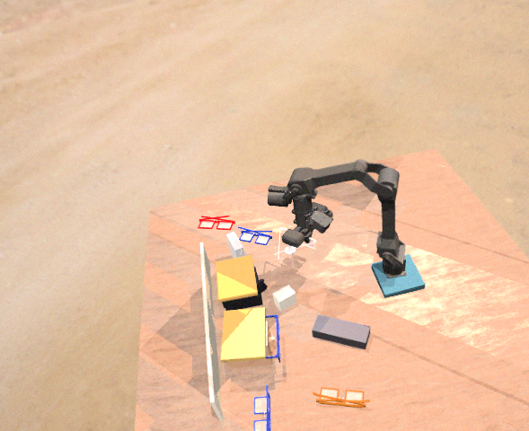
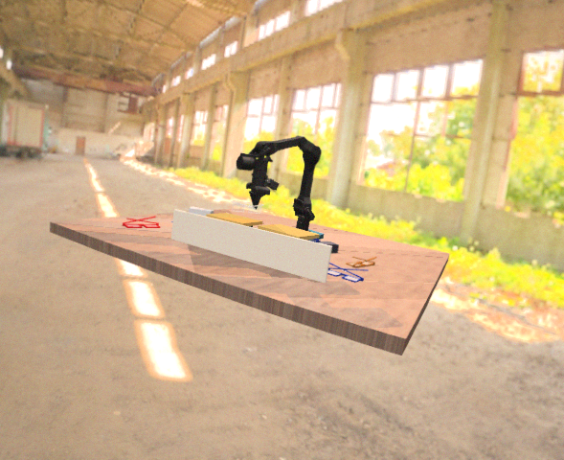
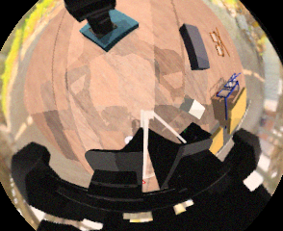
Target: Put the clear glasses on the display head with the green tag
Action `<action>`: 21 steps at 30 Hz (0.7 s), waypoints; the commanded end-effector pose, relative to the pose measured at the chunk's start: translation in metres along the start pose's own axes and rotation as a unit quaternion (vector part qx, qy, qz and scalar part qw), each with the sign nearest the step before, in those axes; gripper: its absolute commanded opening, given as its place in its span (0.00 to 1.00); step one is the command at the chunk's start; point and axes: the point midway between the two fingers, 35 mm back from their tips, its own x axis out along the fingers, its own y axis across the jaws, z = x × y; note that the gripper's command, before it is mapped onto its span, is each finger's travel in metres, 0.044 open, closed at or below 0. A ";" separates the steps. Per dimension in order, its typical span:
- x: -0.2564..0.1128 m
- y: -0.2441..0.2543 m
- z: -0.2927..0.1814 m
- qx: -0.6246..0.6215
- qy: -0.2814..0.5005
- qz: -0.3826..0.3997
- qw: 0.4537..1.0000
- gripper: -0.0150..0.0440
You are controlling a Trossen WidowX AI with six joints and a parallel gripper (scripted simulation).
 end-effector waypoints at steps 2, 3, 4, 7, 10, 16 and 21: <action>-0.003 0.018 -0.014 0.084 0.003 -0.004 0.996 0.25; -0.003 0.022 -0.017 0.102 0.003 -0.004 0.995 0.25; -0.002 0.026 -0.019 0.120 0.002 -0.005 0.993 0.25; -0.002 0.040 -0.026 0.174 0.002 -0.006 0.985 0.25; -0.002 0.053 -0.032 0.224 0.001 -0.007 0.975 0.25; -0.001 0.056 -0.034 0.235 0.001 -0.007 0.972 0.25; 0.013 0.056 -0.035 0.235 0.001 -0.007 0.972 0.25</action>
